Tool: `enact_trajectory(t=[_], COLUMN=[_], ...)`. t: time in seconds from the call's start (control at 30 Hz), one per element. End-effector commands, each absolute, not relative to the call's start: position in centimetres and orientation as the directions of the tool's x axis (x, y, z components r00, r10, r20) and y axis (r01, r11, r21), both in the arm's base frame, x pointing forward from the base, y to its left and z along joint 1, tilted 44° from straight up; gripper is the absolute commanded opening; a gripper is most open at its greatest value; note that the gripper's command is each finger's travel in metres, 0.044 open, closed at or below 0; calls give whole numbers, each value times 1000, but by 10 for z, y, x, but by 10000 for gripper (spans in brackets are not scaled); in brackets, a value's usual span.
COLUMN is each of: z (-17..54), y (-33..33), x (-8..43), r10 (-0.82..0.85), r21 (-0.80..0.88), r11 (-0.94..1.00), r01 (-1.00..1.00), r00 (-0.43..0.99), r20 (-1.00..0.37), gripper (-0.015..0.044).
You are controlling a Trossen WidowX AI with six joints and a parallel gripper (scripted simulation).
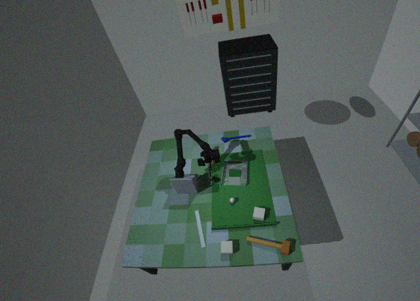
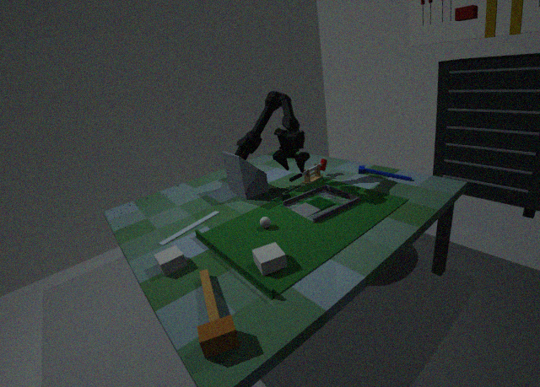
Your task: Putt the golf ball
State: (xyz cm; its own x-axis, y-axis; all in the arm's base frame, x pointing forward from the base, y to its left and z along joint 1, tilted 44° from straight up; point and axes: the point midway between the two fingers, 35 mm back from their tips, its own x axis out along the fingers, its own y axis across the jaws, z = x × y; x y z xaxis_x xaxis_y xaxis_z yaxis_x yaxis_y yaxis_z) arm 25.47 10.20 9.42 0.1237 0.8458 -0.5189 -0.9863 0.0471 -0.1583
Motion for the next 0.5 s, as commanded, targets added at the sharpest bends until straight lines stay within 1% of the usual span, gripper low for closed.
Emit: enact_trajectory(t=[0.0, 0.47], z=[85, 64], y=[111, 132], x=[253, 257], r10=[851, 852], r21=[-147, -147], r11=[47, 47], r01=[-988, -988], r00=[116, 117], r20=[-512, -510], gripper=[440, 440])
